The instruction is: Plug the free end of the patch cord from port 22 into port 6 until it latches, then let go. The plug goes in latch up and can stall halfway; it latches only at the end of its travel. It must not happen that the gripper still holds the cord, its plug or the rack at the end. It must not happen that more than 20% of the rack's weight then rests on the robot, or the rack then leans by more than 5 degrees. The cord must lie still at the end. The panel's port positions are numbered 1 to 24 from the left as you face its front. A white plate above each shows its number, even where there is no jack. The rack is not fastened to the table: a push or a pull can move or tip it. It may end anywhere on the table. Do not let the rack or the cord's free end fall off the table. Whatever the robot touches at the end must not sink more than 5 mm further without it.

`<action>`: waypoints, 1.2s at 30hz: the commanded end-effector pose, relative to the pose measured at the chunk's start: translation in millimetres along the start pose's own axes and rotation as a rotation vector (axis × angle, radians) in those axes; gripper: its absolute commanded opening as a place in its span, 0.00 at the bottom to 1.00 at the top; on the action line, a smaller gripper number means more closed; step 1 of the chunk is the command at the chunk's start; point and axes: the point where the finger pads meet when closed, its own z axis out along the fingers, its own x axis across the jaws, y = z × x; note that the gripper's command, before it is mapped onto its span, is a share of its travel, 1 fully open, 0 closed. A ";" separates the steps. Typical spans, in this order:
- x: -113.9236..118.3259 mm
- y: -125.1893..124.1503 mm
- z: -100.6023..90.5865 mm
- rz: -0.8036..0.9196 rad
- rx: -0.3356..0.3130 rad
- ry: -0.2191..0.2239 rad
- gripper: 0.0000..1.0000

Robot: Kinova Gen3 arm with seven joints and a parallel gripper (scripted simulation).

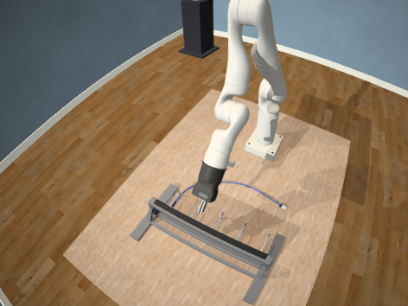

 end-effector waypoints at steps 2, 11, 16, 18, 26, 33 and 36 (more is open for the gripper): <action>-0.1 1.0 -0.3 0.000 -0.002 0.000 0.00; -0.1 1.0 -0.3 0.000 -0.002 0.000 0.00; -0.1 1.0 -0.3 0.000 -0.002 0.000 0.00; -0.1 1.0 -0.3 0.000 -0.002 0.000 0.00; -0.1 1.0 -0.6 0.000 -0.002 0.000 0.00; -0.1 1.0 -4.5 0.000 -0.002 0.000 0.00; -0.1 1.0 -8.2 0.000 -0.002 0.000 0.00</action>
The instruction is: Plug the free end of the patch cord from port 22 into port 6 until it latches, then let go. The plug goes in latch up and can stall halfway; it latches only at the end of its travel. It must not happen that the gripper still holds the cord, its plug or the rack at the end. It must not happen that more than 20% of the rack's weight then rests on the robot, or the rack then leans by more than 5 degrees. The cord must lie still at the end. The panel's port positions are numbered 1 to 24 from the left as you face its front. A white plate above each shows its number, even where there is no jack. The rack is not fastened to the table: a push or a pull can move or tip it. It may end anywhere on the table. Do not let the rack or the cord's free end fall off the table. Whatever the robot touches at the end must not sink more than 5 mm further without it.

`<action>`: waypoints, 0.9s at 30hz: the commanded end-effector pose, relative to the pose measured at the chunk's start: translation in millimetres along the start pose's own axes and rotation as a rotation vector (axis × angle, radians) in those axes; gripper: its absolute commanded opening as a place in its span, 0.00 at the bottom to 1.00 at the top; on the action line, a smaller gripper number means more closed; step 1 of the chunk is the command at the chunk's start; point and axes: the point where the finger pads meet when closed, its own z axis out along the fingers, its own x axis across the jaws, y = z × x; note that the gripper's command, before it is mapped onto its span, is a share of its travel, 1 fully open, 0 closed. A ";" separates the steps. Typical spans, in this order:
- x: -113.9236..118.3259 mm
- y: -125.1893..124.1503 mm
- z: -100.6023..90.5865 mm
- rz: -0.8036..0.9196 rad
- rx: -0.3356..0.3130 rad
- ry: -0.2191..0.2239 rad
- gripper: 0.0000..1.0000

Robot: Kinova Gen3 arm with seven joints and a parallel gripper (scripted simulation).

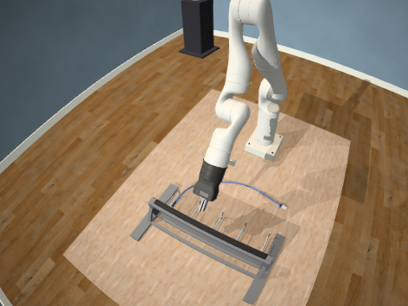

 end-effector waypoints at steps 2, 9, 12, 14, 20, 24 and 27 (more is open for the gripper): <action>-0.9 2.8 -6.6 0.000 -0.006 -0.002 0.00; -0.9 2.7 -17.5 0.000 -0.006 -0.002 0.00; -0.9 2.6 -26.0 0.000 -0.006 -0.002 0.00; -0.9 2.6 -32.4 0.000 -0.006 -0.002 0.00; -0.8 2.5 -55.2 0.000 -0.006 -0.002 0.00; -0.8 2.4 -63.7 0.000 -0.006 -0.002 0.00; -0.8 2.3 -77.3 0.000 -0.006 -0.002 0.00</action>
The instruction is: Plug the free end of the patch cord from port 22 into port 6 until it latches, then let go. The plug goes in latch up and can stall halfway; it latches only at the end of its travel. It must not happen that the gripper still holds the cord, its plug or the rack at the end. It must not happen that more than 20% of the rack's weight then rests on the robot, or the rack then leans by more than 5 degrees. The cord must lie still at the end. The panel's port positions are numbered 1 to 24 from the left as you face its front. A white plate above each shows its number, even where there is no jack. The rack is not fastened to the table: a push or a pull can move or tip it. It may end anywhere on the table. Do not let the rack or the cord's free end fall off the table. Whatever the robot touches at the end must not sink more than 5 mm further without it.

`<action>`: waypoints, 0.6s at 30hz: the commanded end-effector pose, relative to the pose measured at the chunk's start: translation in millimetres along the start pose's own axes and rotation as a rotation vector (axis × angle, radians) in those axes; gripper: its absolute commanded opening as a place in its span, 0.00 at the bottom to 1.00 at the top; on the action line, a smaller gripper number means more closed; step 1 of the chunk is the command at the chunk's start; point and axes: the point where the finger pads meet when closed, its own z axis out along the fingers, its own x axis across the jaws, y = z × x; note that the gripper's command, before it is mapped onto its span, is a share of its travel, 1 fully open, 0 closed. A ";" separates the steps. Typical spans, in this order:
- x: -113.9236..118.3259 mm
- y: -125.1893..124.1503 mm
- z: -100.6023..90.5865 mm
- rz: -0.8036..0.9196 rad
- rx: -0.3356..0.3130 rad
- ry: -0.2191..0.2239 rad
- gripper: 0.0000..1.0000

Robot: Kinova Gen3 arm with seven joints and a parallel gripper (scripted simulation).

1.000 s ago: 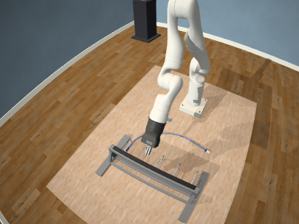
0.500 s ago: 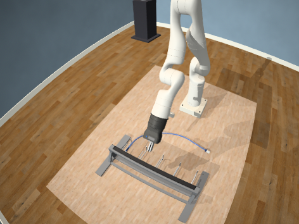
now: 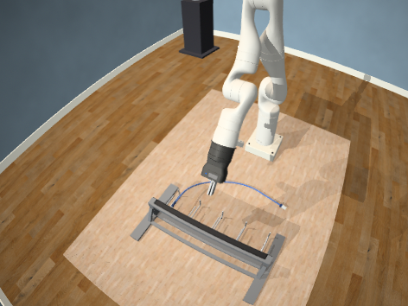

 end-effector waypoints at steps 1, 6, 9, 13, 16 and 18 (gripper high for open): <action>-7.5 7.4 -16.7 0.006 -0.022 -0.016 0.00; -7.1 7.0 -38.0 0.006 -0.022 -0.015 0.00; -7.0 6.8 -45.8 0.006 -0.022 -0.016 0.00; -7.0 6.7 -51.1 0.006 -0.022 -0.016 0.00; -6.9 6.7 -53.6 0.006 -0.022 -0.015 0.00; -6.9 6.6 -56.0 0.006 -0.022 -0.016 0.00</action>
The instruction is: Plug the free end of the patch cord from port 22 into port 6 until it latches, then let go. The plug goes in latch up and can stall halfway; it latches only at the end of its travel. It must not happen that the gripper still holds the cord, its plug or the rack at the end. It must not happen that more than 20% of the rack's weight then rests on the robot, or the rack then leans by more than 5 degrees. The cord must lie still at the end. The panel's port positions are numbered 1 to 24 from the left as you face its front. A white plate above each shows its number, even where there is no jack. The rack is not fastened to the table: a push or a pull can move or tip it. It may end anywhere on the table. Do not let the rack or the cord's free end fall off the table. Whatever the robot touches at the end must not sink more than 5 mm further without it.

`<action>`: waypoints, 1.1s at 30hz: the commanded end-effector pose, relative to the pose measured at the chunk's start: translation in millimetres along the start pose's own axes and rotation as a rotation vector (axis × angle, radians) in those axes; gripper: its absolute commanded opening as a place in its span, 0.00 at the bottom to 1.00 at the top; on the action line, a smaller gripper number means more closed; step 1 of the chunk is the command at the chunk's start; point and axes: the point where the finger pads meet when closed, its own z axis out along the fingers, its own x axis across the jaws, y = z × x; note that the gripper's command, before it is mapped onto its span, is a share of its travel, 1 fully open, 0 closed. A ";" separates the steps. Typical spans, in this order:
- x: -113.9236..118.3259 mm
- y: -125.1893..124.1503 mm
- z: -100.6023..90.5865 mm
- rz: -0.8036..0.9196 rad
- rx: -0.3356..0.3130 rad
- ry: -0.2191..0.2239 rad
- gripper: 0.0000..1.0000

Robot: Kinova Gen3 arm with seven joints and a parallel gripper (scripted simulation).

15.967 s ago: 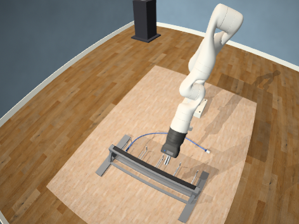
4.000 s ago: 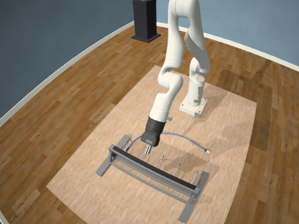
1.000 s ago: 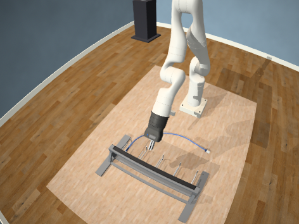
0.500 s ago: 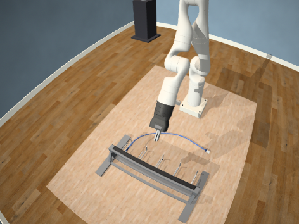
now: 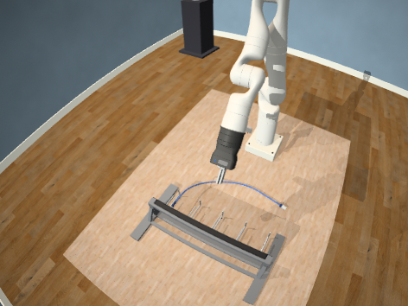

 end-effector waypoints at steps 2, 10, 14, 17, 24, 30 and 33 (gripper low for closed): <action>-24.9 0.1 -6.9 0.040 -0.007 -0.042 0.00; -24.7 0.1 -12.3 0.040 -0.007 -0.042 0.00; -24.7 0.1 -13.3 0.040 -0.007 -0.042 0.00; -24.6 -0.1 -14.6 0.040 -0.006 -0.042 0.00; -24.9 -0.1 -16.9 0.040 -0.006 -0.043 0.00; -24.8 -0.1 -17.7 0.040 -0.006 -0.043 0.00; -24.8 -0.1 -18.2 0.040 -0.006 -0.043 0.00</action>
